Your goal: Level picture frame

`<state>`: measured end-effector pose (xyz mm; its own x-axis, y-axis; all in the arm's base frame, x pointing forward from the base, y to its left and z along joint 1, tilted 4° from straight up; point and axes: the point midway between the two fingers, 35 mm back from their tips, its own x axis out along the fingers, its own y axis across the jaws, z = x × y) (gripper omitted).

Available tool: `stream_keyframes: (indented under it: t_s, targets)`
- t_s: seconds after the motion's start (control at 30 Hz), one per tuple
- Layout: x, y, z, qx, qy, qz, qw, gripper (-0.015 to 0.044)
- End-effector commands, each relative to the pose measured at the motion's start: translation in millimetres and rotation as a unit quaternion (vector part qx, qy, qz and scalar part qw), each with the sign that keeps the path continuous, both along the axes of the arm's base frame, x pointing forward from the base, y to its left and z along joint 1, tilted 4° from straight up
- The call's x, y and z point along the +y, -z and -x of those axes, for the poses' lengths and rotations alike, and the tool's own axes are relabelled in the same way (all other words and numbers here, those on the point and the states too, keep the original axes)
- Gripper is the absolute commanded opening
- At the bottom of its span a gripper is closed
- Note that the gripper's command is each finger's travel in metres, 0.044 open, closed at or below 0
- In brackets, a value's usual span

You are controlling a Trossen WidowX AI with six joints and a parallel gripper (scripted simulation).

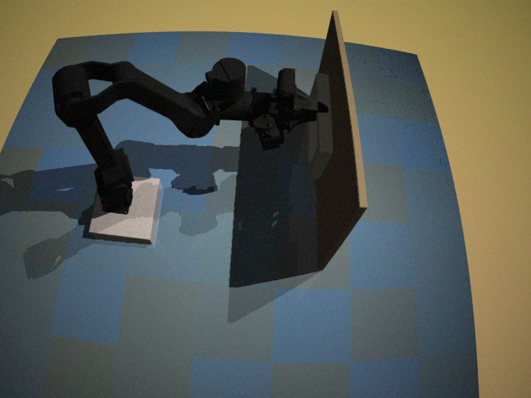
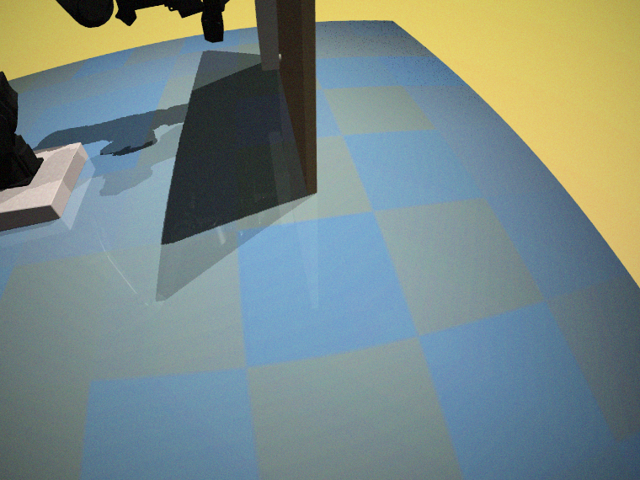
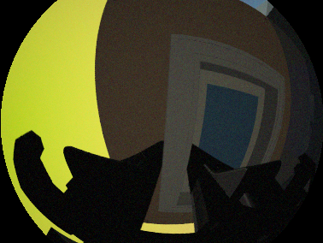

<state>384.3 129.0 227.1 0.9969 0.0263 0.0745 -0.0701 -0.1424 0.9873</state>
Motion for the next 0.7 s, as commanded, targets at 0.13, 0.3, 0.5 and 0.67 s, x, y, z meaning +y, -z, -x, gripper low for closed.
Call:
stream_keyframes:
  t_s: [0.13,0.3,0.5,0.67]
  targets:
    - [-0.5,-2.4,-0.3,-0.004,0.001,-0.004,1.0,0.0]
    - [-0.2,-0.9,-0.4,-0.004,0.001,-0.004,1.0,0.0]
    - [0.3,1.0,-0.6,-0.004,0.001,-0.004,1.0,0.0]
    - [0.7,2.7,-0.7,-0.004,0.001,-0.004,1.0,0.0]
